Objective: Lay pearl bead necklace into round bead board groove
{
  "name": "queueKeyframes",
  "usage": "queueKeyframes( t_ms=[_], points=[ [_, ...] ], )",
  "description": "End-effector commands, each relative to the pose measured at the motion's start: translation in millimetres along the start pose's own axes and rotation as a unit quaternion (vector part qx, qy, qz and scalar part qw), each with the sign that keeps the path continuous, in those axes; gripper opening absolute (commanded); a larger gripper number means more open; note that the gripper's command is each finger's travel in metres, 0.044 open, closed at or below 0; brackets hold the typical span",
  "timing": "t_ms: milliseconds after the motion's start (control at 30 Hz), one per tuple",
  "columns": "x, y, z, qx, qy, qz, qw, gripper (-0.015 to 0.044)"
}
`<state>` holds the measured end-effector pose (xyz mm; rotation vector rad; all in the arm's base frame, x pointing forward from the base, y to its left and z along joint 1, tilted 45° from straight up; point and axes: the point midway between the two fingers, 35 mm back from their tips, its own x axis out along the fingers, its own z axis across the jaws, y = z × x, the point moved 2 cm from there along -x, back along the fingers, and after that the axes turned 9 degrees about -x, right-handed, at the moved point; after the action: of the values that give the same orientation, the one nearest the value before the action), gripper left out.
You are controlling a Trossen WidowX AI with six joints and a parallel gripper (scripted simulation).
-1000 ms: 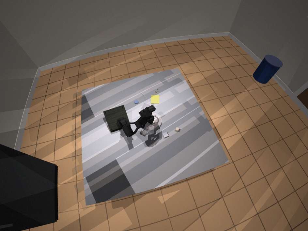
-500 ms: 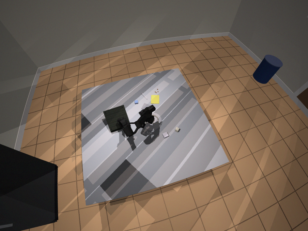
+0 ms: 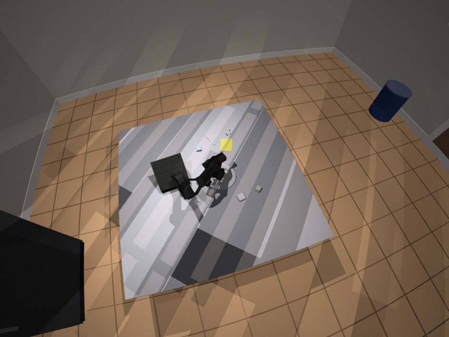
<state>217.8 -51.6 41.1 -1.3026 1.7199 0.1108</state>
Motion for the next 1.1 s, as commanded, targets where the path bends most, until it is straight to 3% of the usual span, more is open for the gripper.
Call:
queueKeyframes(
  t_ms=[0, 167, 567, 867, 1067],
  points=[
    [-1, -1, 0, 0.003, 0.0, -0.001, 1.0, 0.044],
    [-1, -1, 0, 0.003, 0.0, -0.001, 1.0, 0.044],
    [-28, -78, 17, -0.156, -0.001, -0.003, 0.988, 0.0125],
    [-34, -95, 19, -0.193, 0.0, -0.003, 0.981, 0.012],
    [-18, -95, 19, -0.193, 0.0, -0.003, 0.981, 0.012]
  ],
)
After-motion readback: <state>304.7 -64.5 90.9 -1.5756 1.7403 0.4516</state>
